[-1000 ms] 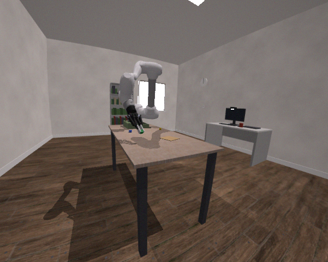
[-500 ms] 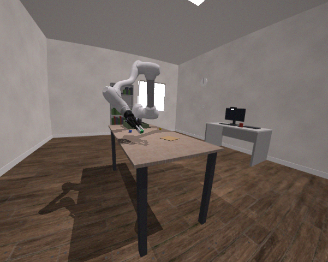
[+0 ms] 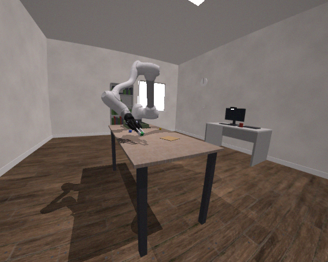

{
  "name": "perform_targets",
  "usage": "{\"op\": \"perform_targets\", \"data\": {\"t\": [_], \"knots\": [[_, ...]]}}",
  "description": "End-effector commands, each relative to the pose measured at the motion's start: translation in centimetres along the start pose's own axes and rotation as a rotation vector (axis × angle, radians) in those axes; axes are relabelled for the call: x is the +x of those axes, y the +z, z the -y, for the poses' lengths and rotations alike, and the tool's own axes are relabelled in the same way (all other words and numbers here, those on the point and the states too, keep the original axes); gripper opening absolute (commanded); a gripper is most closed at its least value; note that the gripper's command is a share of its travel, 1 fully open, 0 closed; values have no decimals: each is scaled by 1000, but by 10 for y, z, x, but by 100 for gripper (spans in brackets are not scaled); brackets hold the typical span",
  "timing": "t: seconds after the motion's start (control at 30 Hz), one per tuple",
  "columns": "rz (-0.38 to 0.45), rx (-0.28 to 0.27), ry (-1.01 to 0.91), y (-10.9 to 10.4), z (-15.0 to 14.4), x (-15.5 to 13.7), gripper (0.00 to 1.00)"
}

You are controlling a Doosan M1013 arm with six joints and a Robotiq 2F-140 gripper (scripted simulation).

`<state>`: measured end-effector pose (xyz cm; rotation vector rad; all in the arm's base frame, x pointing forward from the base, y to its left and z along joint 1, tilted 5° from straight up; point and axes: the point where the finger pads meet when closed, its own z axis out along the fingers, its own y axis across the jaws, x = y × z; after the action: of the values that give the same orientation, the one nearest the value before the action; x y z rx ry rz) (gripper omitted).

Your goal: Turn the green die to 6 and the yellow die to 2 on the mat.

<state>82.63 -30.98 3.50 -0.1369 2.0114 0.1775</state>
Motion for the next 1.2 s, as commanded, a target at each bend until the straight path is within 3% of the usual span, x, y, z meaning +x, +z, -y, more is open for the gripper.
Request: {"op": "perform_targets", "data": {"t": [0.0,0.47,1.17], "knots": [[1,0,0,3,0,6,21],[1,0,0,23,0,44,21],[1,0,0,25,0,47,21]]}}
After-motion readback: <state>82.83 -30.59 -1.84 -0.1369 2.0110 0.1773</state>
